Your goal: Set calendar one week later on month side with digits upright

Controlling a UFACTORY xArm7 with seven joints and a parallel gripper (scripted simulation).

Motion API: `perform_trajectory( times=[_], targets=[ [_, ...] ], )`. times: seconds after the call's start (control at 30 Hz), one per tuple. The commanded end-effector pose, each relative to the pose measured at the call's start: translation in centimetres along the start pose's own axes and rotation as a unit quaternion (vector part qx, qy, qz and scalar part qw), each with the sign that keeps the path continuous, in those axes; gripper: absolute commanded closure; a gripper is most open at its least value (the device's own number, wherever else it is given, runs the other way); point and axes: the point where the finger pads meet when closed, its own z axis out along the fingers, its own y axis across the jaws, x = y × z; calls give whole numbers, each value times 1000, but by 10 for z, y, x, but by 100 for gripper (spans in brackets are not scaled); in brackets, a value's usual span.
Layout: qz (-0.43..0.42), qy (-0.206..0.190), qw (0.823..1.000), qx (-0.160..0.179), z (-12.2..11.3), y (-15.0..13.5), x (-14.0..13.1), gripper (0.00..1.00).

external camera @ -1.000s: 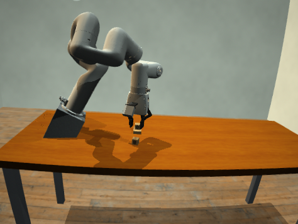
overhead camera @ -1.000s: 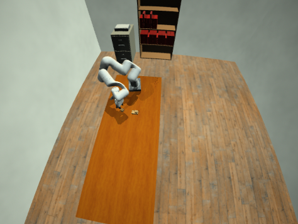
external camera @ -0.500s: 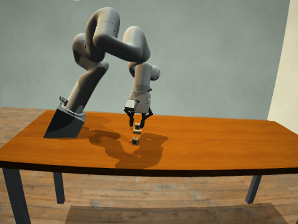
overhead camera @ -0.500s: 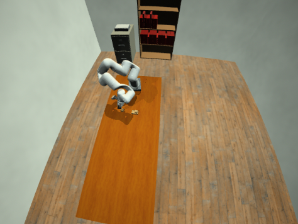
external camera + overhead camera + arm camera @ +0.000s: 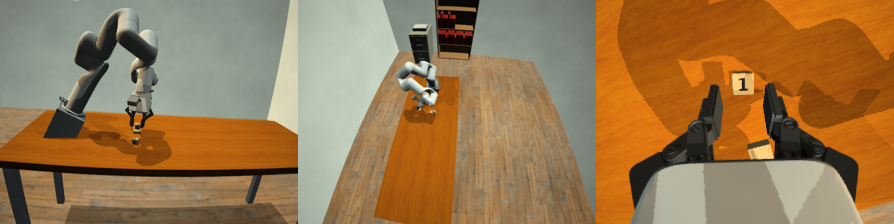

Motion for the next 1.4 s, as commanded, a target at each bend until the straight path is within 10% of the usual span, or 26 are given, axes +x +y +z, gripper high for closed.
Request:
perform_trajectory(
  times=[0.0,1.0,1.37],
  targets=[
    [2,14,1000,-1,0,0,-1,53],
    [5,145,989,-3,1,0,-7,53],
    [2,251,968,-1,2,0,-9,53]
  ],
)
